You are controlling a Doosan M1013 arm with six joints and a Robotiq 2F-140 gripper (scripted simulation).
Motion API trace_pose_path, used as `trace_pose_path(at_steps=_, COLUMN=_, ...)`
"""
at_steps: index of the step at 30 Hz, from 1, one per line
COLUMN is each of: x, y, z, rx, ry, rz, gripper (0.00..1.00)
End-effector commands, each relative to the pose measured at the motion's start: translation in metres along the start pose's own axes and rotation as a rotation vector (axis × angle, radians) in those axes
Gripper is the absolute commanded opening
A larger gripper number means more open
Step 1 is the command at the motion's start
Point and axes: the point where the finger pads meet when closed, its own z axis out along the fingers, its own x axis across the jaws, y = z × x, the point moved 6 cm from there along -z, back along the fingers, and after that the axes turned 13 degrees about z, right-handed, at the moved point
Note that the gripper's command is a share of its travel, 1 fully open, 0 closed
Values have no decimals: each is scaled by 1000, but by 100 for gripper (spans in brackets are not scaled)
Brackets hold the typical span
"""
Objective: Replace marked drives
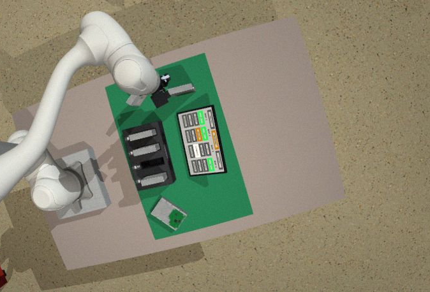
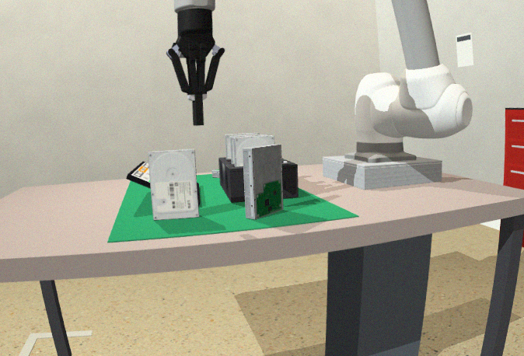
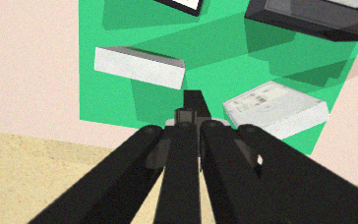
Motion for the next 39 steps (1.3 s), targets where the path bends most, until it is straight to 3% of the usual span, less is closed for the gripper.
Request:
trace_pose_path(at_steps=1, x=42, y=6, z=-1, rx=-10, ry=-6, rz=-166, gripper=10)
trace_pose_path(at_steps=2, x=83, y=10, z=0, rx=-7, ry=-6, rz=-331, gripper=10)
trace_pose_path(at_steps=4, x=104, y=11, z=1, rx=-8, ry=-7, rz=-418, gripper=10)
trace_pose_path(at_steps=5, x=118, y=13, z=1, rx=-11, ry=-9, rz=-469, gripper=89)
trace_pose_path(at_steps=6, x=132, y=15, z=1, rx=-11, ry=-9, rz=-469, gripper=89)
trace_pose_path(at_steps=39, x=132, y=15, z=1, rx=-11, ry=-9, rz=-469, gripper=89)
